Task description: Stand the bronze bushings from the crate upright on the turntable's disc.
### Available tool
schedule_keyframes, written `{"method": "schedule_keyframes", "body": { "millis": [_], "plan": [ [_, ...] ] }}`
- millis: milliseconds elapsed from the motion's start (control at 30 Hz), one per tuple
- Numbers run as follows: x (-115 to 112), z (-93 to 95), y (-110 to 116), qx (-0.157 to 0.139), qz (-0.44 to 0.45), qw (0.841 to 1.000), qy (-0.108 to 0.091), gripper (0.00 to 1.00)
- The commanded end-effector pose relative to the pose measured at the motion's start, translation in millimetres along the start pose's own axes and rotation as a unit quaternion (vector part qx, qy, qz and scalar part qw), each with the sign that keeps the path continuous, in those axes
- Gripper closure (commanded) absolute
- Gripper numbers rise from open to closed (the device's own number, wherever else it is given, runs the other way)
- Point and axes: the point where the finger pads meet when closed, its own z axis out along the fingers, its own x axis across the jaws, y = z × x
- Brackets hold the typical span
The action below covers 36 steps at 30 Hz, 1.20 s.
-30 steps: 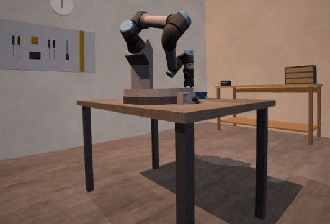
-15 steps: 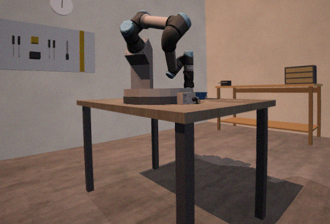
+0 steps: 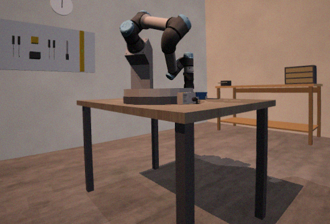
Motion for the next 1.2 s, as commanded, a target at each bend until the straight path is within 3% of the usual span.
{"method": "schedule_keyframes", "body": {
  "millis": [0, 933, 967, 1167],
  "plan": [
    [1.1, 0.1, 1.1, -0.001, 0.001, 1.000, 0.001, 0.24],
    [1.0, 0.0, 1.0, -0.001, 0.001, 1.000, 0.001, 0.24],
    [1.0, 0.0, 1.0, -0.001, 0.001, 1.000, 0.001, 1.00],
    [1.0, 0.0, 1.0, -0.001, 0.001, 1.000, 0.001, 1.00]
  ]
}}
